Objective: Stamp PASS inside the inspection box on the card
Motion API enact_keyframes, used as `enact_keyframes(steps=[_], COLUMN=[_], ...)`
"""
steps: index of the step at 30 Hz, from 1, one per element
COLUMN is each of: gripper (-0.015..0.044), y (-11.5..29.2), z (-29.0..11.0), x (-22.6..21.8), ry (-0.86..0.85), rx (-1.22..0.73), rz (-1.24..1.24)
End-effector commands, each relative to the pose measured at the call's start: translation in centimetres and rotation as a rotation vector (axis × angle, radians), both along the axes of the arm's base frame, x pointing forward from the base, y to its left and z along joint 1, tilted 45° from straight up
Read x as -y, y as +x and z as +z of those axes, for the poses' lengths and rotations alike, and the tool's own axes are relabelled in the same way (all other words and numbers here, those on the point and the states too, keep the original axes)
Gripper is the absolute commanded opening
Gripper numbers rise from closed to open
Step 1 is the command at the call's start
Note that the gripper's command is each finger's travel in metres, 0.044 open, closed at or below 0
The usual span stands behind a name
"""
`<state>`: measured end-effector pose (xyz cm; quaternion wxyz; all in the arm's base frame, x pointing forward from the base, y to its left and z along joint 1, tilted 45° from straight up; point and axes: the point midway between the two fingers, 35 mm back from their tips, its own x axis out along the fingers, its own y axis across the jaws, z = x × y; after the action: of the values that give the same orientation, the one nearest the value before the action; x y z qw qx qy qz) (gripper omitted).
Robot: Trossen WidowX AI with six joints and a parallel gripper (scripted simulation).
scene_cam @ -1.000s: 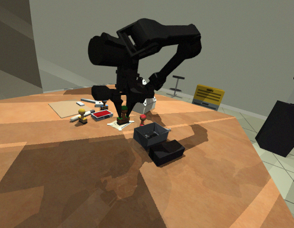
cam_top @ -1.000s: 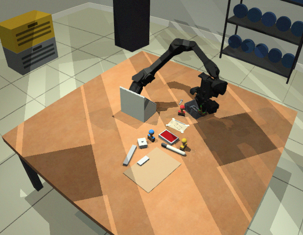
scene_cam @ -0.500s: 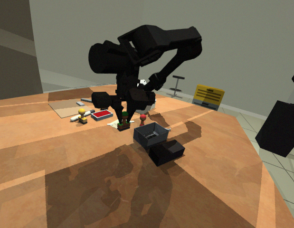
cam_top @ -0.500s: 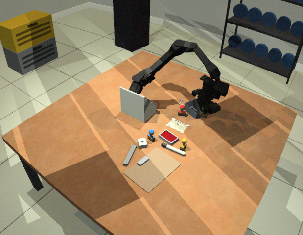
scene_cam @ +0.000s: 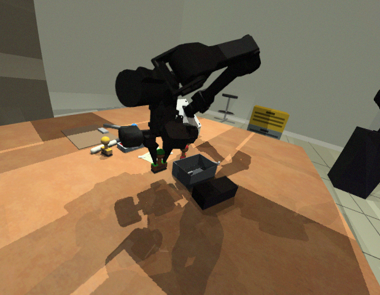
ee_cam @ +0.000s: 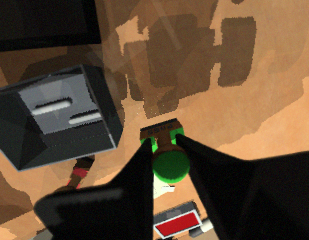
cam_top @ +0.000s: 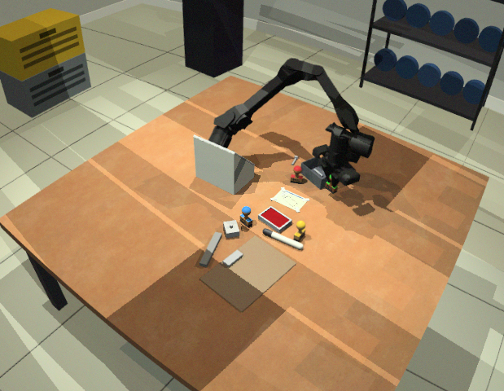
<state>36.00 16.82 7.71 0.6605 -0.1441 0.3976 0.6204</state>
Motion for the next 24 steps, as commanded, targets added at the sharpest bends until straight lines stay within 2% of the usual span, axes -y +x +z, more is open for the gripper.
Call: enact_keyframes(steps=[1,18,24], gripper=[0.0,0.0,0.0157], y=[-0.2,-0.6,-0.5], z=[-0.6,-2.2,-1.9], x=[-0.5,-2.2,-2.0], ry=[0.002,0.005,0.003], rx=[-0.009,-0.01,-0.002], rz=[-0.001,-0.001,0.002])
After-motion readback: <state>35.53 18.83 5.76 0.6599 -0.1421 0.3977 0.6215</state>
